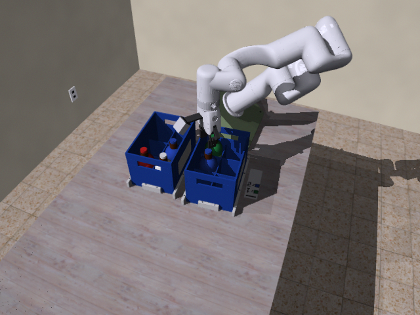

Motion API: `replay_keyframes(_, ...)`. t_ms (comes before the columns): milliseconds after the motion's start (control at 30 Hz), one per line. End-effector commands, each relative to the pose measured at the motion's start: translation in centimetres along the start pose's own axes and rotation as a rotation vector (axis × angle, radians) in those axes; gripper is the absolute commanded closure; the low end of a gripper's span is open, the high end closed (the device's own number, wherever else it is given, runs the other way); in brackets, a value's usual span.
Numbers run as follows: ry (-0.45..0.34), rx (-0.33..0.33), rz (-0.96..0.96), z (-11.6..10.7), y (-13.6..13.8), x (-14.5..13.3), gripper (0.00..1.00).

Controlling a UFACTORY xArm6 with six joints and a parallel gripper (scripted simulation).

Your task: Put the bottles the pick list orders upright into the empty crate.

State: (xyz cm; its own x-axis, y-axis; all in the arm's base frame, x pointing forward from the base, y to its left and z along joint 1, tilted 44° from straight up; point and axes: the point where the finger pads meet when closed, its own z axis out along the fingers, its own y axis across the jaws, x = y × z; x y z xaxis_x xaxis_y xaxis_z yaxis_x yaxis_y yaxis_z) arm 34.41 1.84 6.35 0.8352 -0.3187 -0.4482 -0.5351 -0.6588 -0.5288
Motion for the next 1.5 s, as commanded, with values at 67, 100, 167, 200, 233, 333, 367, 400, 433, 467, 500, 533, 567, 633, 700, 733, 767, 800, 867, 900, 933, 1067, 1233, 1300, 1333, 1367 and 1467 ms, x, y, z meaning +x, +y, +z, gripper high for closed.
replay_keyframes(67,0.004,0.000,-0.001,-1.8,-0.1,0.1,0.35)
replay_keyframes(100,0.004,0.000,-0.001,-2.0,-0.1,0.1,0.35)
replay_keyframes(167,0.004,0.000,-0.001,-2.0,-0.1,0.1,0.35)
replay_keyframes(200,0.004,0.000,-0.001,-2.0,-0.1,0.1,0.35)
replay_keyframes(233,0.004,0.000,-0.001,-2.0,-0.1,0.1,0.35)
replay_keyframes(333,0.004,0.000,-0.001,-2.0,0.3,0.3,0.35)
replay_keyframes(367,0.004,0.000,-0.001,-2.0,0.3,0.3,0.35)
replay_keyframes(400,0.004,0.000,-0.001,-2.0,0.7,0.6,0.35)
replay_keyframes(433,0.004,0.000,-0.001,-2.0,1.1,0.9,0.35)
replay_keyframes(467,0.004,0.000,-0.001,-2.0,1.4,1.2,0.35)
replay_keyframes(500,0.004,0.000,-0.001,-2.0,1.8,1.5,0.35)
replay_keyframes(533,0.004,0.000,-0.001,-2.0,2.2,1.8,0.35)
replay_keyframes(567,0.004,0.000,-0.001,-2.0,2.6,2.1,0.35)
replay_keyframes(633,0.004,0.000,-0.001,-2.0,3.4,2.8,0.35)
replay_keyframes(700,0.004,0.000,-0.001,-2.0,4.2,3.4,0.35)
replay_keyframes(733,0.004,0.000,-0.001,-2.0,4.6,3.7,0.35)
replay_keyframes(767,0.004,0.000,-0.001,-2.0,5.0,4.0,0.35)
replay_keyframes(800,0.004,0.000,-0.001,-2.0,5.3,4.3,0.35)
replay_keyframes(867,0.004,0.000,-0.001,-2.0,6.1,5.0,0.35)
replay_keyframes(900,0.004,0.000,-0.001,-2.0,6.1,5.0,0.35)
replay_keyframes(933,0.004,0.000,-0.001,-2.0,6.1,5.0,0.35)
replay_keyframes(1067,0.004,0.000,-0.001,-2.0,7.7,6.2,0.35)
replay_keyframes(1233,0.004,0.000,-0.001,-2.0,9.6,7.8,0.35)
replay_keyframes(1300,0.004,0.000,-0.001,-2.0,10.4,8.4,0.35)
replay_keyframes(1333,0.004,0.000,-0.001,-2.0,10.8,8.7,0.35)
replay_keyframes(1367,0.005,0.000,-0.001,-2.0,11.2,9.1,0.35)
replay_keyframes(1467,0.005,0.000,-0.001,-2.1,11.6,9.4,0.35)
